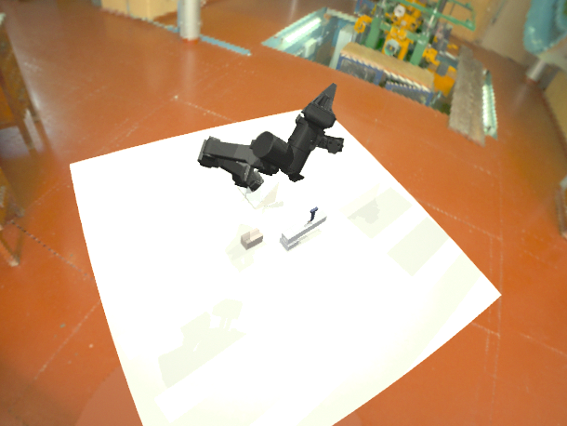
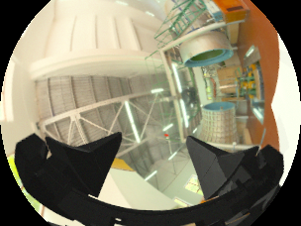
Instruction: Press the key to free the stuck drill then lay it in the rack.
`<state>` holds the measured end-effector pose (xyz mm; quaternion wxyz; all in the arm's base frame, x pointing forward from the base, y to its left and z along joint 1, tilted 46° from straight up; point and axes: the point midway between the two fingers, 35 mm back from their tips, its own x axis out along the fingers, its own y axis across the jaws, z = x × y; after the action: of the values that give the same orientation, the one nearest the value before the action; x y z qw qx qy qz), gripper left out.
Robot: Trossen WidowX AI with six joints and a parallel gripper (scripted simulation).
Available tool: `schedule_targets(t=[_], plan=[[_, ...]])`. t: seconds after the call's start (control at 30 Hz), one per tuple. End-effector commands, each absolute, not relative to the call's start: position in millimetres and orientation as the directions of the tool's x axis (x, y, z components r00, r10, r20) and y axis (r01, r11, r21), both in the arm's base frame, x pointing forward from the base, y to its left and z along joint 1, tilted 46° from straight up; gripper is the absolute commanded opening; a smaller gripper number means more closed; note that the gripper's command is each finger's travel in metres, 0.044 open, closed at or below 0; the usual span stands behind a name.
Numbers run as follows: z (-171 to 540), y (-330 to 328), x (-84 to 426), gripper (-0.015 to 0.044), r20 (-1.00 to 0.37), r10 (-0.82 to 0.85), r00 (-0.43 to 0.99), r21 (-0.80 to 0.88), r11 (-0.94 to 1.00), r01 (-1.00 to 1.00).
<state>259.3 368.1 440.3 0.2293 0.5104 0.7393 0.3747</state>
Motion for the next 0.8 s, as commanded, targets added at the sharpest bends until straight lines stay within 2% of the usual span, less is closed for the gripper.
schedule_targets(t=[0.0, 0.27, 0.47, 0.63, 0.77], plan=[[440, 368, 259, 0.0374, 0.043, 0.926, -0.374, 0.788, 0.198, 0.583], [439, 369, 261, 0.0164, 0.042, 0.929, -0.367, 0.786, 0.196, 0.586], [373, 397, 301, 0.0006, -0.072, 0.987, -0.146, 0.732, 0.152, 0.664], [303, 406, 325, 0.0, -0.267, 0.964, 0.007, 0.7, 0.189, 0.689], [236, 400, 334, 0.0, -0.481, 0.871, 0.097, 0.662, 0.288, 0.692]])
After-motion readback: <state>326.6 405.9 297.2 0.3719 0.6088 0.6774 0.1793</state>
